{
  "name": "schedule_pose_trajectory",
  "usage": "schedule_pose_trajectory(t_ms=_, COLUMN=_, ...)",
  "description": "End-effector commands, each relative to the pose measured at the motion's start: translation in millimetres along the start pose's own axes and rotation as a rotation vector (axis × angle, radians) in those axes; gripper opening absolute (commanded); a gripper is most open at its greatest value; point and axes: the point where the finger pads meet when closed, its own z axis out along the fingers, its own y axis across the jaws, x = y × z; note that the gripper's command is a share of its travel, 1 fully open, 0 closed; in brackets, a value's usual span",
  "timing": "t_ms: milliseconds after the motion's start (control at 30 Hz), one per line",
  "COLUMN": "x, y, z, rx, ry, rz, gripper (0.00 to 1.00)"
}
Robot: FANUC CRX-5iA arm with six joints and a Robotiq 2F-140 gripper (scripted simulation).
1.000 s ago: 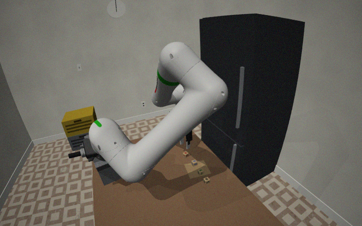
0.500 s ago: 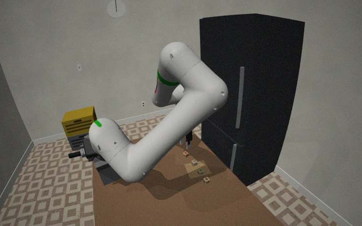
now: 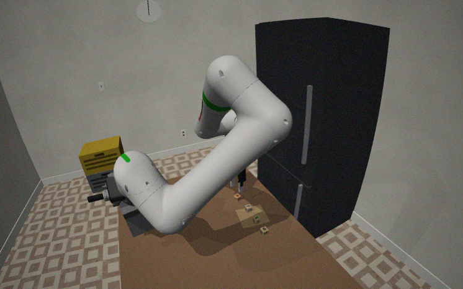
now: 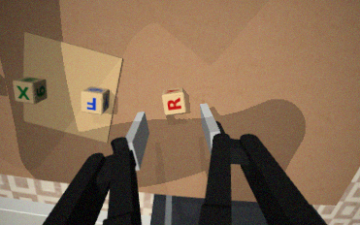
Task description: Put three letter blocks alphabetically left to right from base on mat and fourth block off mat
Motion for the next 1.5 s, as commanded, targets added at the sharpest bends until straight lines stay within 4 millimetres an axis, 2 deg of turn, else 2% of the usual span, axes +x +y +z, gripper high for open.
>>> schedule_pose_trajectory(t_ms=0, x=0, y=0, z=5, rx=0.0, ry=-0.001, rz=0.0, gripper=0.4)
schedule_pose_trajectory(t_ms=800, x=-1, y=0, z=36, rx=0.0, ry=0.0, rz=0.0, gripper=0.4)
schedule_pose_trajectory(t_ms=1467, x=-1, y=0, z=41, rx=0.0, ry=0.0, rz=0.0, gripper=0.4)
